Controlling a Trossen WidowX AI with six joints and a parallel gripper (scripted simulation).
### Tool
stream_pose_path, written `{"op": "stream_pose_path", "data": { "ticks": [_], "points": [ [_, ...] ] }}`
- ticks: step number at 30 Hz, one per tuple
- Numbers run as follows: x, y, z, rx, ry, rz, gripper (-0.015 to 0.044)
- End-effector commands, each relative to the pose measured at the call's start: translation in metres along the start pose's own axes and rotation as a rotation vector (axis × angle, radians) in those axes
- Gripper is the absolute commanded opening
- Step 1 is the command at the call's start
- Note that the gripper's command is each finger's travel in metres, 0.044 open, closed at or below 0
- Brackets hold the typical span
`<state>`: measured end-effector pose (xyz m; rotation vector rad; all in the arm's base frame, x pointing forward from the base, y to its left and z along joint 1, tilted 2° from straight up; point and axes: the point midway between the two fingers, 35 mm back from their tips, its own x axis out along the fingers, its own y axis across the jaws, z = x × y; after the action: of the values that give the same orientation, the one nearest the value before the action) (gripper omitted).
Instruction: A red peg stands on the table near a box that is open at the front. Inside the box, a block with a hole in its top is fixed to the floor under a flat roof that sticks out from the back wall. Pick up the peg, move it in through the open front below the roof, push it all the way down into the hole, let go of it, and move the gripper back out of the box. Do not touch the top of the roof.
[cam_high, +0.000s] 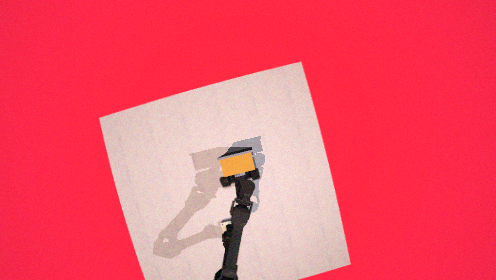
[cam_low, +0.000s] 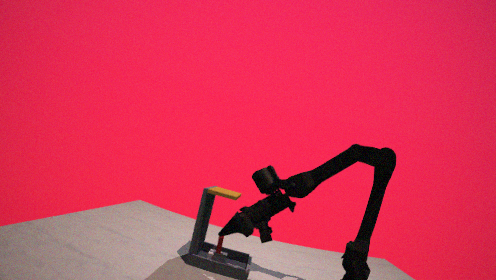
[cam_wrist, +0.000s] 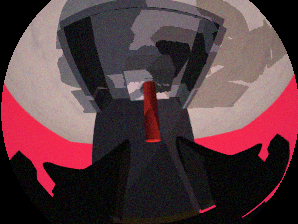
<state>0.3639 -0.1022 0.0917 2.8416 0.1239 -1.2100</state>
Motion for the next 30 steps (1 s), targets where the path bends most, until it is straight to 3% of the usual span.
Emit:
{"op": "stream_pose_path", "data": {
  "ticks": [1,5,12,18,30],
  "points": [
    [-0.0075,-0.0004,-0.004,-0.007,0.005,-0.001,0.022],
    [-0.0087,-0.0005,-0.0042,-0.007,0.005,-0.001,0.022],
    [-0.0063,0.0,-0.0026,0.0,0.001,0.001,0.0036],
    [-0.0063,0.0,-0.0026,0.0,0.001,0.001,0.0],
    [-0.0005,-0.0001,0.0033,-0.003,0.003,0.0,0.0]
  ]
}}
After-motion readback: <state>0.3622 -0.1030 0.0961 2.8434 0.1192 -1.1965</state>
